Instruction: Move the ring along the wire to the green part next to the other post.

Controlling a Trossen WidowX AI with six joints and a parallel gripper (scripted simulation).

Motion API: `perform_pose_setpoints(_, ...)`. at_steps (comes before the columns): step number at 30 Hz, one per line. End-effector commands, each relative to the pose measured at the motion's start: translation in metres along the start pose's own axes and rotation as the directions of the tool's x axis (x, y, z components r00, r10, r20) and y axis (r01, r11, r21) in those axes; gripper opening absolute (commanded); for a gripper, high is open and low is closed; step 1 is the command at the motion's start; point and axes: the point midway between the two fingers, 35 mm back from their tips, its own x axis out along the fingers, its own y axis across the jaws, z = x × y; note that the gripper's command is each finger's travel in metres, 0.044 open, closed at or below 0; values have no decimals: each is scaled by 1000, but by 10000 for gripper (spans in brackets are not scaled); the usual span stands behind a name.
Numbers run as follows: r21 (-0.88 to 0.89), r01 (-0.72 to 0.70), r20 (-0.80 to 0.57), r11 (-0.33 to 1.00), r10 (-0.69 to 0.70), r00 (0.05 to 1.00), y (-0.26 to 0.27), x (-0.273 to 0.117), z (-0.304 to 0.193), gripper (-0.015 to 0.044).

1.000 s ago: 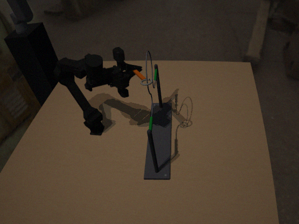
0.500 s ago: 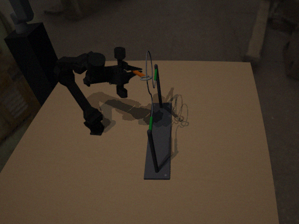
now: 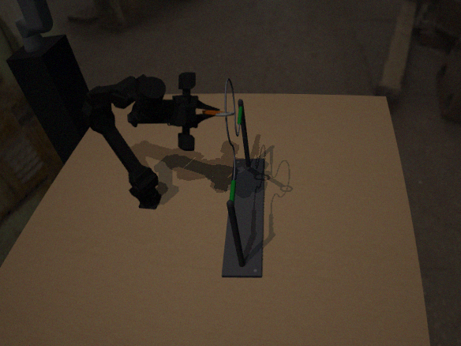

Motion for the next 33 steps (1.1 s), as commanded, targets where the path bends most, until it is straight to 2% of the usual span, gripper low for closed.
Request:
perform_pose_setpoints(1,-43,36,2,998,-36,999,-3,2,1,-150)
perform_pose_setpoints(33,-370,253,89,894,-237,967,-12,1,3,-150)
